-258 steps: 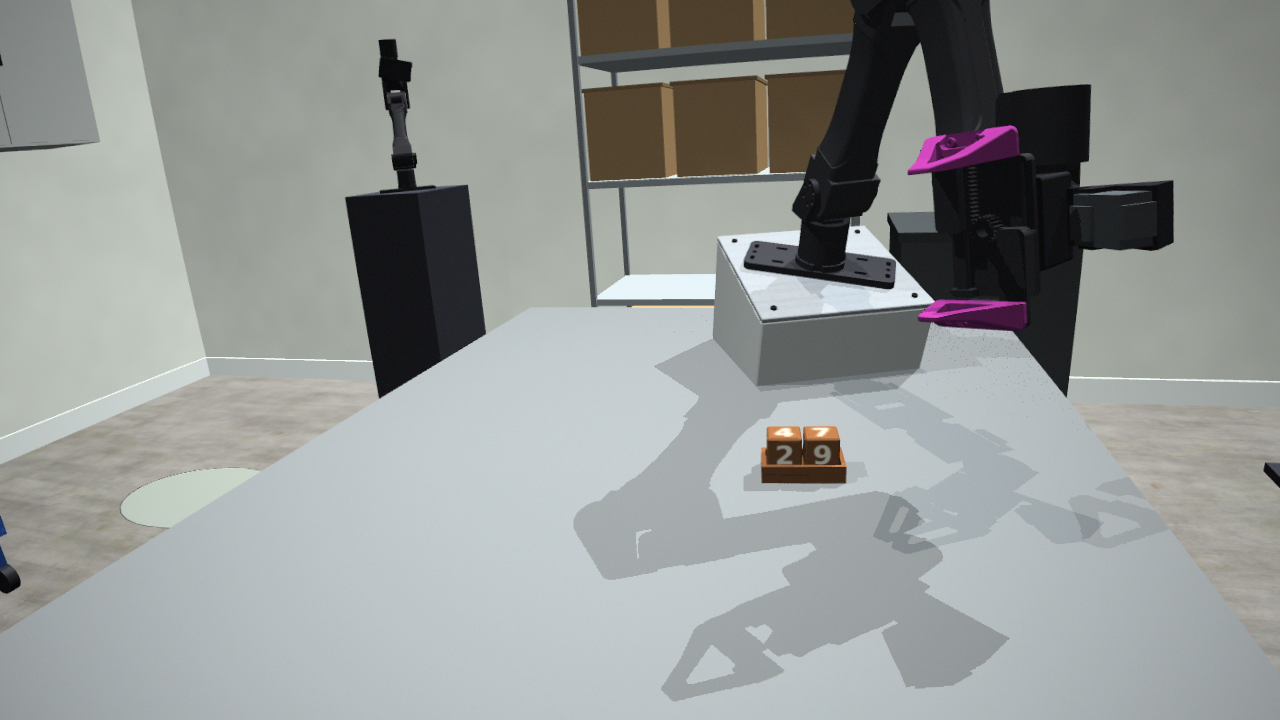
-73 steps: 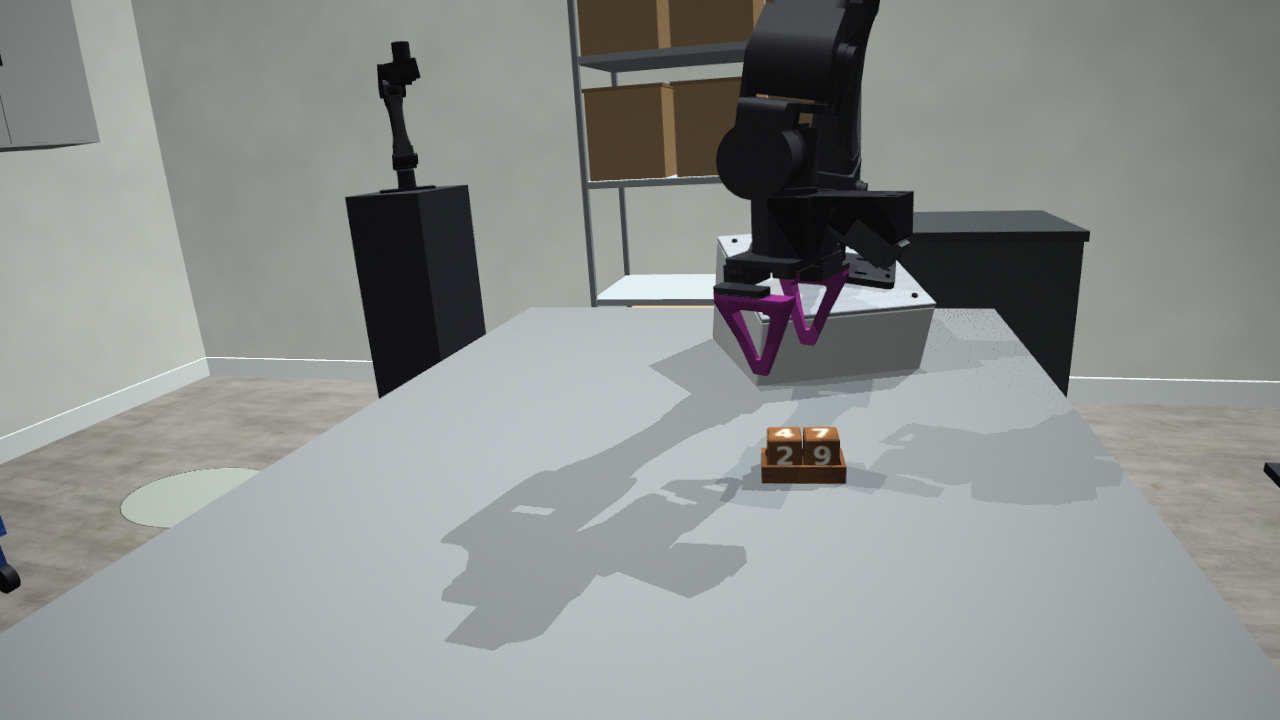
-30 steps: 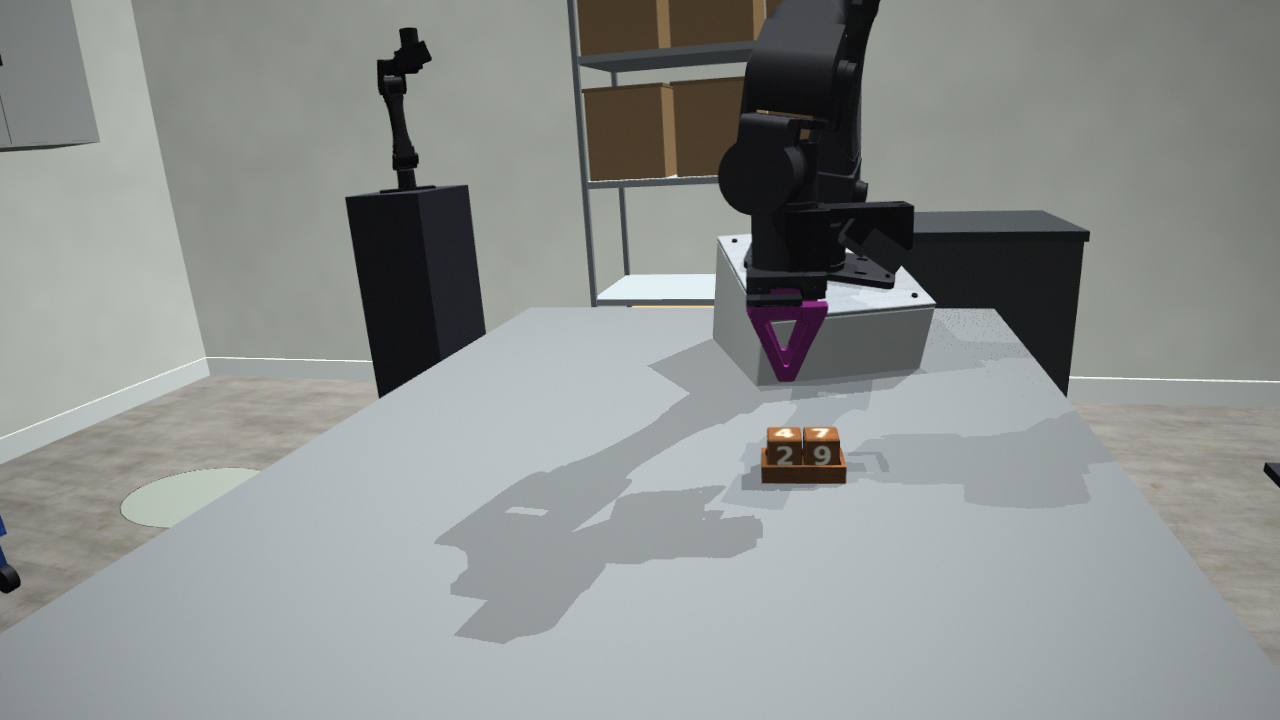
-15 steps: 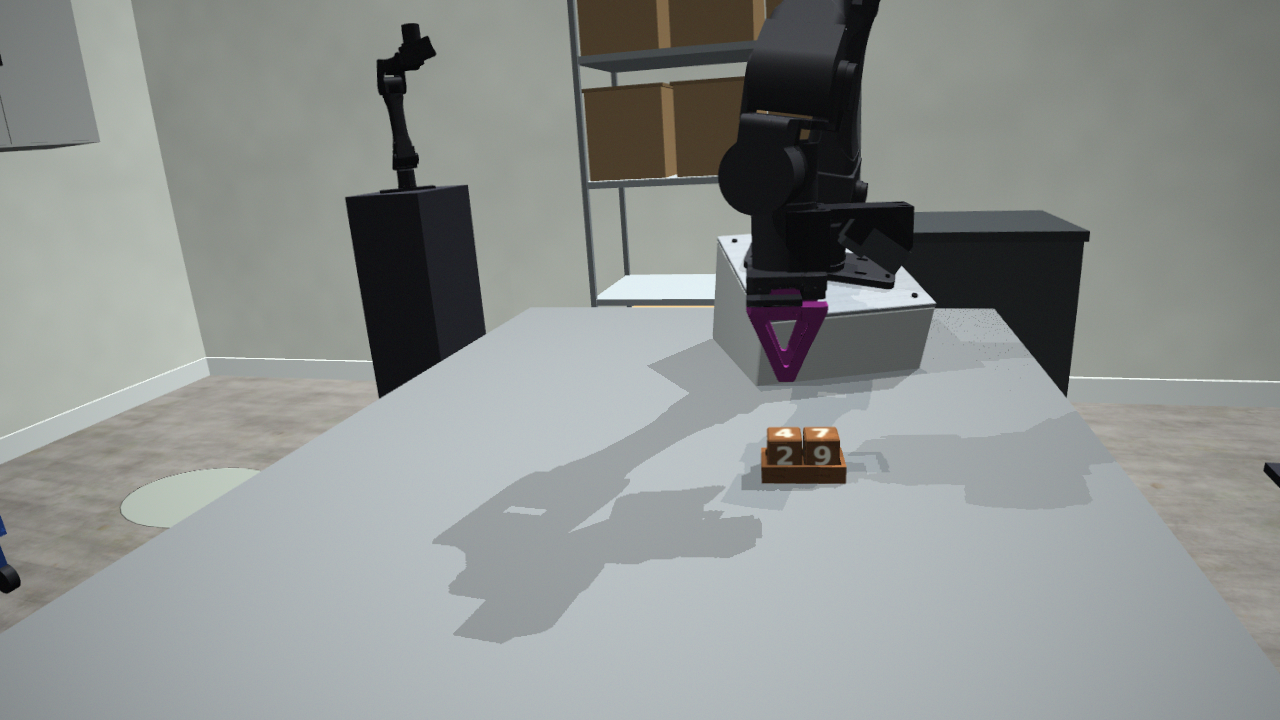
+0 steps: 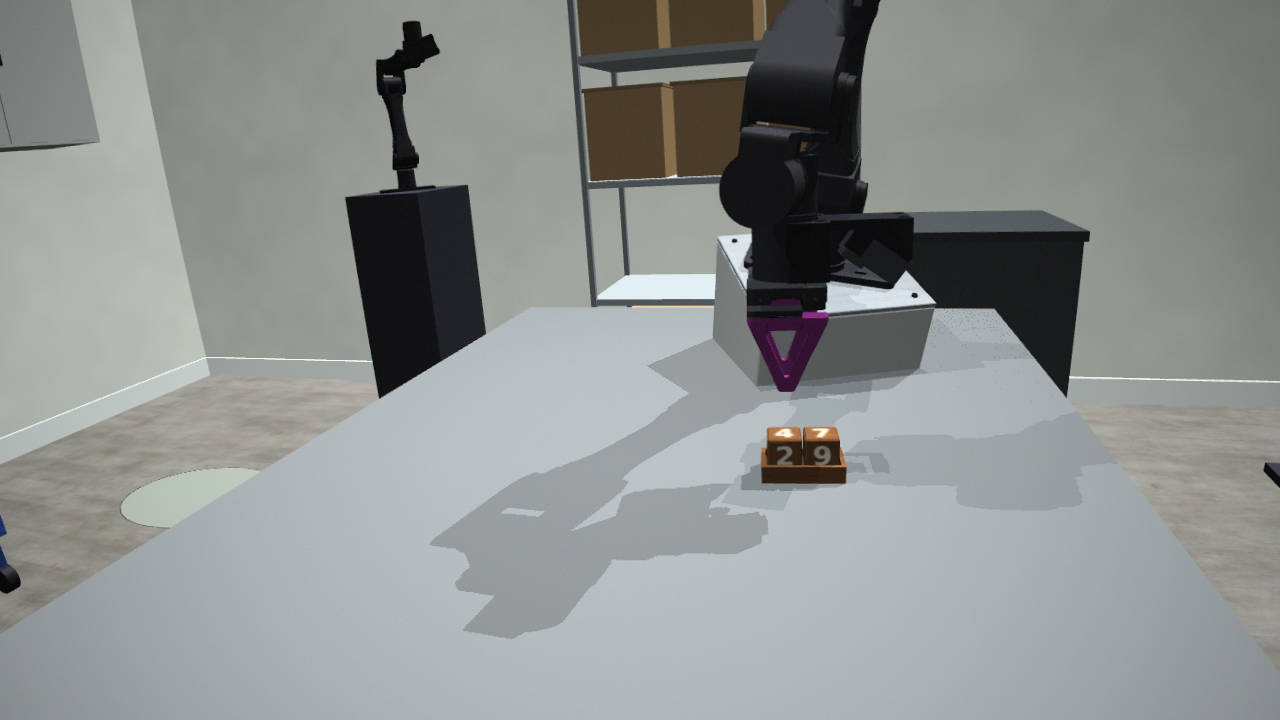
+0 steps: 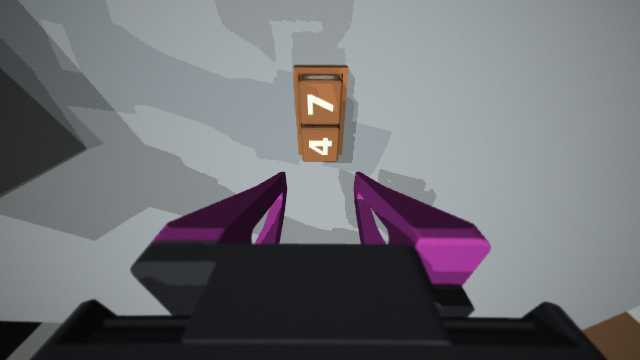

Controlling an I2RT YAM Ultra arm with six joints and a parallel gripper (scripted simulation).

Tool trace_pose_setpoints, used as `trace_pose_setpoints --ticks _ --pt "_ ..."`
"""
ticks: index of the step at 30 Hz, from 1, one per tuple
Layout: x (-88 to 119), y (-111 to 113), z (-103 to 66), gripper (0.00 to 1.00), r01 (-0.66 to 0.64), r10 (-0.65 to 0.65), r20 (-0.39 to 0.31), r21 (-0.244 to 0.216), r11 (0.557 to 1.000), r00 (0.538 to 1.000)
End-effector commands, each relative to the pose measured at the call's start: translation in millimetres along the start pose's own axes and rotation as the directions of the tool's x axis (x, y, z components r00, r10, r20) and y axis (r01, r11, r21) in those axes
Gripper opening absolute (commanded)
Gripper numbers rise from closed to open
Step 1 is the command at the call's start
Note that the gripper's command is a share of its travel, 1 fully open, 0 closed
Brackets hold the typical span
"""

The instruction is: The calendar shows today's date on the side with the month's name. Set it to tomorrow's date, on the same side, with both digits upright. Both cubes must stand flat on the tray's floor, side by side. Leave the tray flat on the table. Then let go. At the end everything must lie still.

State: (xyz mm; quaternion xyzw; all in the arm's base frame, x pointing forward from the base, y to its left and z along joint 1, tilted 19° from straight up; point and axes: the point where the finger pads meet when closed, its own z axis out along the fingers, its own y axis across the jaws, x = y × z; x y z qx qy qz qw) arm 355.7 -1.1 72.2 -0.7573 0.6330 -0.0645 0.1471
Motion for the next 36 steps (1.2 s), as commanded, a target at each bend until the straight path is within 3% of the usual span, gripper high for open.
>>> trace_pose_setpoints --ticks 1,25,36 --pt "0.6 -2.5 -0.2 0.47 0.0 0.0 -0.003 0.011 1.0 1.0" --pt "1.3 -2.5 32.5 0.47 0.0 0.0 -0.002 0.011 1.0 1.0" --pt "1.5 -2.5 38.9 0.47 0.0 0.0 -0.002 0.011 1.0 1.0"
